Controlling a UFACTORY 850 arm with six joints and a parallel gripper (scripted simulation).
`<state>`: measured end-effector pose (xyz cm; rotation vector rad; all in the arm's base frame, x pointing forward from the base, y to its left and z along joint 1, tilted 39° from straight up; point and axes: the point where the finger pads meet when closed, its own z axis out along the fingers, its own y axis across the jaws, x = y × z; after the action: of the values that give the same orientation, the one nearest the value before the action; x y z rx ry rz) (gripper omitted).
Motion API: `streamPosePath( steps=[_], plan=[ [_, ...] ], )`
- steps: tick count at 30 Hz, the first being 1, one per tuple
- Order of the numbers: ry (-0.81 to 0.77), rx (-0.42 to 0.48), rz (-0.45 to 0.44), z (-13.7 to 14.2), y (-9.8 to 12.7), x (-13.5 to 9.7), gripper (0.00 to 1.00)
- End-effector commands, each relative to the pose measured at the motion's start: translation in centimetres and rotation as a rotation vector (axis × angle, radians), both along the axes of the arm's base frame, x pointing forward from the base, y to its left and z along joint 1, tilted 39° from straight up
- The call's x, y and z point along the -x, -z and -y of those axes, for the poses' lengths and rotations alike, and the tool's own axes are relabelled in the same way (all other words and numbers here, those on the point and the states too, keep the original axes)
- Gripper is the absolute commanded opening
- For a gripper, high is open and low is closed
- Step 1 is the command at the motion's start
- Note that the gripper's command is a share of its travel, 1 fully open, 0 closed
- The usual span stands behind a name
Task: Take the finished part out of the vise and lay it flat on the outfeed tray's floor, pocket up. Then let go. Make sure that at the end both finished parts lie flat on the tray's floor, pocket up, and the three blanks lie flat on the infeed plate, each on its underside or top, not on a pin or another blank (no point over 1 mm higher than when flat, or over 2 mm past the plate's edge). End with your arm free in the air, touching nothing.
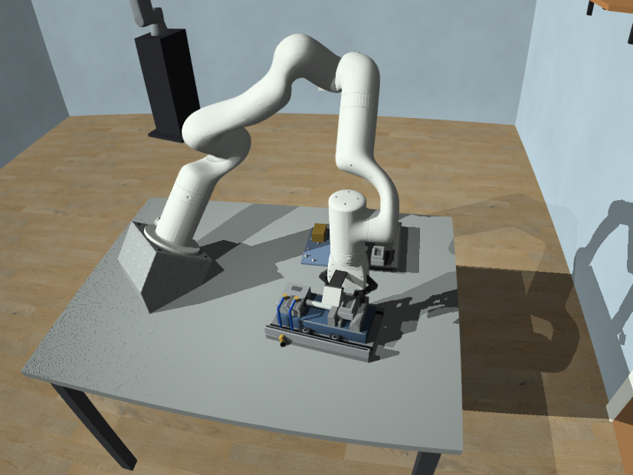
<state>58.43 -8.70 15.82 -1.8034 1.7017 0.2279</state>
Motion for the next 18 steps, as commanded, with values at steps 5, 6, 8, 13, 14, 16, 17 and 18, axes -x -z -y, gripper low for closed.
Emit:
streamPosePath(
  steps=[5, 6, 8, 13, 14, 16, 17, 18],
  plan=[
    [0.001, 0.001, 0.002, 0.04, -0.04, -0.06, 0.69],
    [0.001, 0.001, 0.002, 0.03, -0.03, -0.07, 0.69],
    [0.001, 0.001, 0.002, 0.01, 0.00, -0.08, 0.69],
    [0.001, 0.001, 0.002, -0.02, 0.05, -0.10, 0.69],
    [0.001, 0.001, 0.002, -0.04, 0.07, -0.11, 0.69],
    [0.001, 0.001, 0.002, -0.07, 0.12, -0.12, 0.69],
    [0.001, 0.001, 0.002, -0.09, 0.14, -0.13, 0.69],
    [0.001, 0.001, 0.002, -0.11, 0.17, -0.15, 0.69]
  ],
)
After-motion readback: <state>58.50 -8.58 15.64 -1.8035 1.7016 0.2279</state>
